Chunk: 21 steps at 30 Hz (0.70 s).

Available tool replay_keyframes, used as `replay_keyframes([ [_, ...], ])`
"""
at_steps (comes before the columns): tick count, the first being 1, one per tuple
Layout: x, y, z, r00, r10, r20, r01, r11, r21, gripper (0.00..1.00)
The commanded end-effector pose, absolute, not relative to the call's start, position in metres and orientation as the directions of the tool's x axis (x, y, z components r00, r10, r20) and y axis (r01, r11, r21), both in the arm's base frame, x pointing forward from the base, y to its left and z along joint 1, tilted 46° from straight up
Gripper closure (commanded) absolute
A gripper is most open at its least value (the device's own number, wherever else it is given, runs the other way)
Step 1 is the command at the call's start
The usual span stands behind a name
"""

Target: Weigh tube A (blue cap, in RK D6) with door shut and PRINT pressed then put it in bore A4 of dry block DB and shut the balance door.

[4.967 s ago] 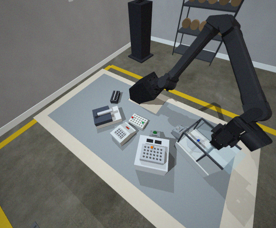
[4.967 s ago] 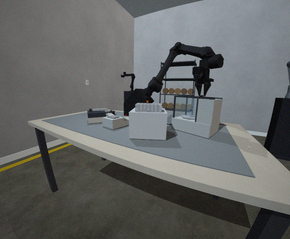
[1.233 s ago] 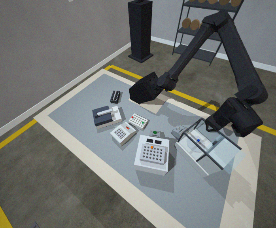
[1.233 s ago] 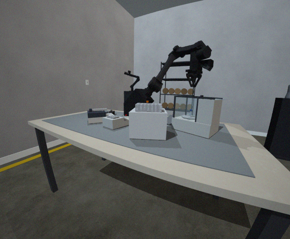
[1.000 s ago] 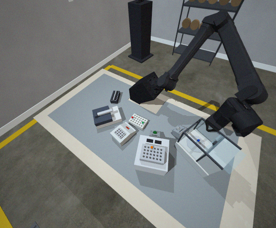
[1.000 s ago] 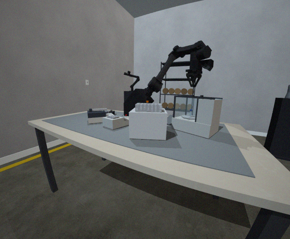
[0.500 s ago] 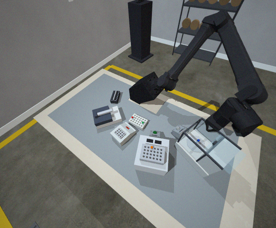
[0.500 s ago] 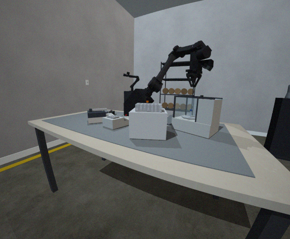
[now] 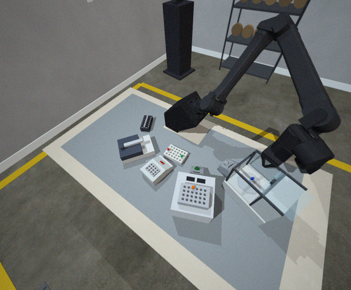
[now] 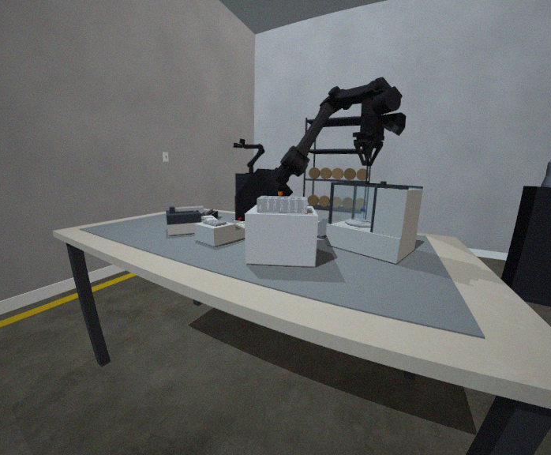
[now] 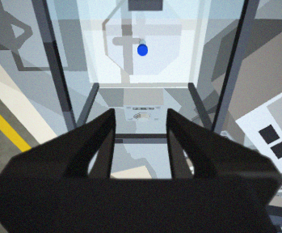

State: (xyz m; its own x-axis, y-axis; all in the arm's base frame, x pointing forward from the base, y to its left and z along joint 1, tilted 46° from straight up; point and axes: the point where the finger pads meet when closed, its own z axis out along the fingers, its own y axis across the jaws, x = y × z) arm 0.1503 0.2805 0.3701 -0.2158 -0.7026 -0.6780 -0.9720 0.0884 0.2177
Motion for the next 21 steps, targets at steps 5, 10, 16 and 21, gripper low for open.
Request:
replay_keyframes([
  [5,0.151,0.29,0.364,-0.209,-0.702,-0.681,-0.973,0.081,0.214,0.64],
  [10,0.15,0.296,0.358,-0.208,-0.701,-0.682,-0.974,0.081,0.214,0.64],
  [16,0.149,0.303,0.35,-0.209,-0.702,-0.681,-0.973,0.082,0.215,0.64],
  [21,0.148,0.306,0.358,-0.197,-0.688,-0.699,-0.977,0.077,0.199,0.64],
])
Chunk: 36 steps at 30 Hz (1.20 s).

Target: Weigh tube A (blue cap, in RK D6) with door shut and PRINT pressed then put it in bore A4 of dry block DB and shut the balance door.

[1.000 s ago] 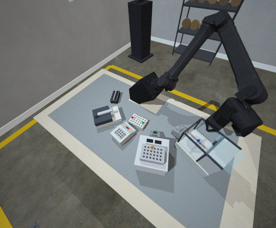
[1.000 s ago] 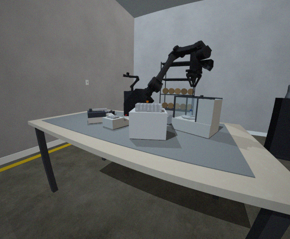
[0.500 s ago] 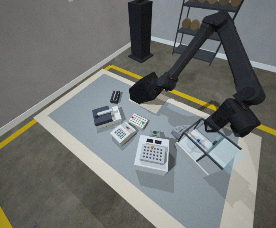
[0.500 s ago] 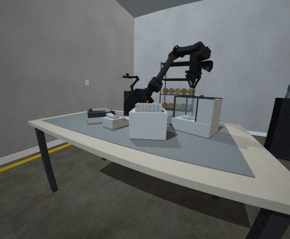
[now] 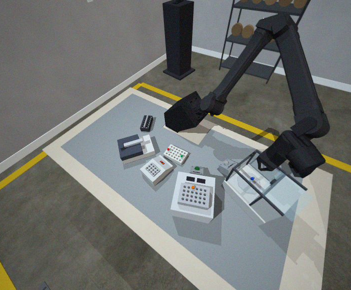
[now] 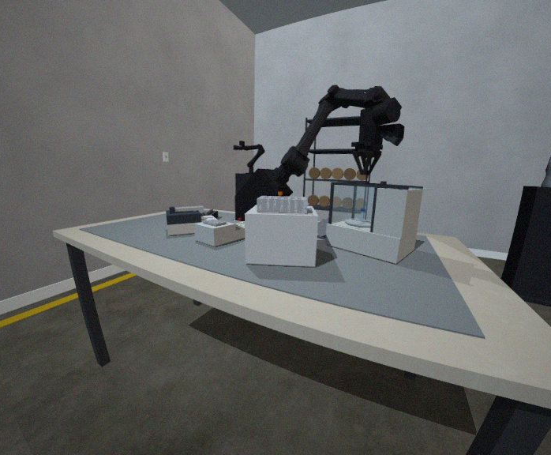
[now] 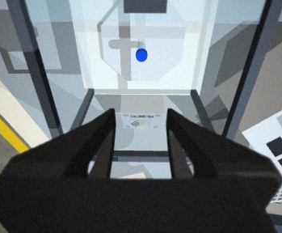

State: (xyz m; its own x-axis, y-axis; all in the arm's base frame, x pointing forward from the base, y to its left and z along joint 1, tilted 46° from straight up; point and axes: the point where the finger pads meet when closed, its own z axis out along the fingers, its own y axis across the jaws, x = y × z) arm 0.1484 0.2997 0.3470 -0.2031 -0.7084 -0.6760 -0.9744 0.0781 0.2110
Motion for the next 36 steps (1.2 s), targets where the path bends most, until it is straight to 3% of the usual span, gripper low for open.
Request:
replay_keyframes([
  [1,0.147,0.306,0.348,-0.205,-0.698,-0.686,-0.974,0.08,0.21,0.64],
  [36,0.143,0.344,0.31,-0.209,-0.701,-0.682,-0.973,0.081,0.215,0.64],
])
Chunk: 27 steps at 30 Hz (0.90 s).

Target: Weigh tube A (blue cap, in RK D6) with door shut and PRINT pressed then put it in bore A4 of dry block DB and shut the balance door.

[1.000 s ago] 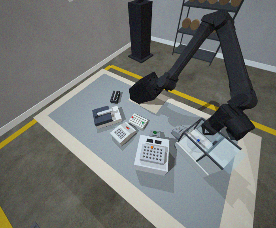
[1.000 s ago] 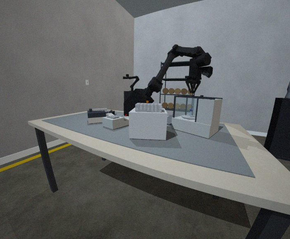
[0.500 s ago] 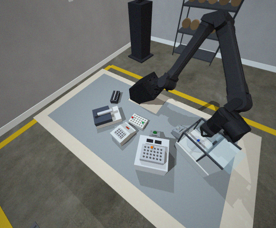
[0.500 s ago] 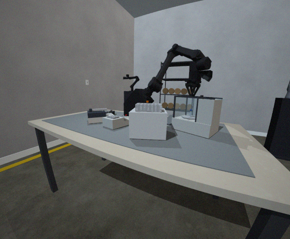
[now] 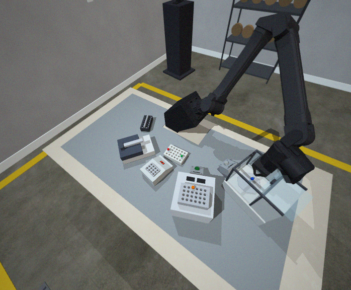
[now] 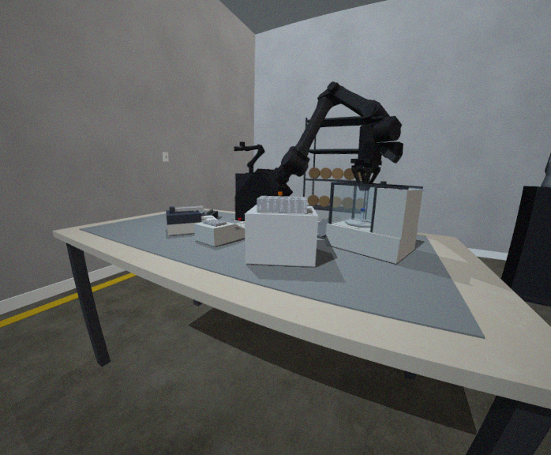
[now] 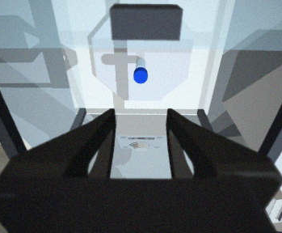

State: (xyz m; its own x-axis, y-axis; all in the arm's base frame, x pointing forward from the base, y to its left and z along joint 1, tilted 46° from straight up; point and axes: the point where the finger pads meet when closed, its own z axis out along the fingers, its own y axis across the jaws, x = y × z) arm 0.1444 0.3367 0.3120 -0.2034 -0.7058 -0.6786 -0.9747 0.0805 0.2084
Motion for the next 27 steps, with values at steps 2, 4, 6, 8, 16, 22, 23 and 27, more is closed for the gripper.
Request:
replay_keyframes([
  [2,0.143,0.347,0.306,-0.211,-0.704,-0.678,-0.973,0.082,0.217,0.64],
  [4,0.142,0.35,0.303,-0.211,-0.704,-0.678,-0.973,0.082,0.217,0.64],
  [6,0.142,0.352,0.301,-0.211,-0.704,-0.678,-0.973,0.082,0.217,0.64],
  [8,0.141,0.354,0.3,-0.21,-0.702,-0.681,-0.973,0.082,0.216,0.64],
  [16,0.14,0.361,0.293,-0.209,-0.7,-0.682,-0.973,0.081,0.215,0.64],
  [22,0.139,0.368,0.284,-0.211,-0.704,-0.678,-0.973,0.082,0.217,0.64],
  [23,0.139,0.369,0.283,-0.211,-0.704,-0.678,-0.973,0.082,0.217,0.64],
  [27,0.138,0.373,0.283,-0.207,-0.697,-0.686,-0.974,0.08,0.213,0.64],
])
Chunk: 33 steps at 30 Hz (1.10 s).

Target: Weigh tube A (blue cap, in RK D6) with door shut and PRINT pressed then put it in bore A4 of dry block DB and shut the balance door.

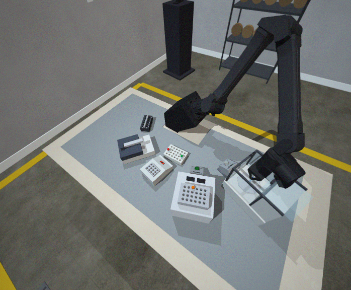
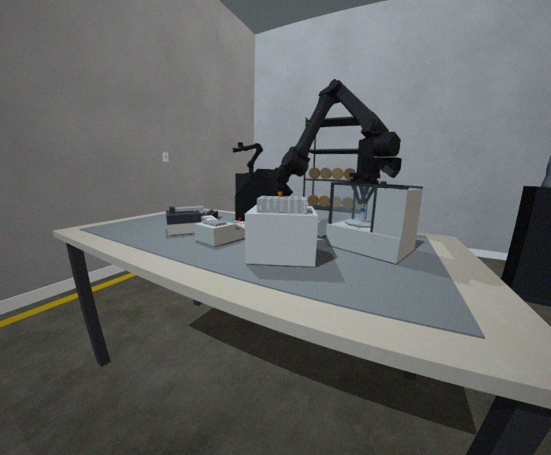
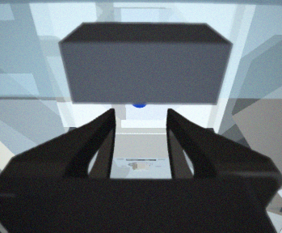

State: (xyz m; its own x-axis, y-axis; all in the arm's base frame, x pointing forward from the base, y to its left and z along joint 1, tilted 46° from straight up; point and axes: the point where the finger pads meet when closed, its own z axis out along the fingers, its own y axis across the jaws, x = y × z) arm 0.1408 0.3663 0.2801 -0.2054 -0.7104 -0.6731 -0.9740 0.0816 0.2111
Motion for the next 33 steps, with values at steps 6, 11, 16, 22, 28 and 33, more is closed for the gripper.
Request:
replay_keyframes([
  [6,0.137,0.377,0.289,-0.199,-0.684,-0.702,-0.976,0.075,0.204,0.64],
  [11,0.142,0.376,0.292,-0.2,-0.685,-0.7,-0.977,0.08,0.2,0.64],
  [16,0.142,0.376,0.292,-0.2,-0.685,-0.7,-0.977,0.08,0.2,0.64],
  [22,0.142,0.376,0.292,-0.2,-0.685,-0.7,-0.977,0.08,0.2,0.64],
  [28,0.142,0.376,0.292,-0.2,-0.685,-0.7,-0.977,0.08,0.2,0.64],
  [33,0.142,0.376,0.292,-0.2,-0.685,-0.7,-0.977,0.08,0.2,0.64],
])
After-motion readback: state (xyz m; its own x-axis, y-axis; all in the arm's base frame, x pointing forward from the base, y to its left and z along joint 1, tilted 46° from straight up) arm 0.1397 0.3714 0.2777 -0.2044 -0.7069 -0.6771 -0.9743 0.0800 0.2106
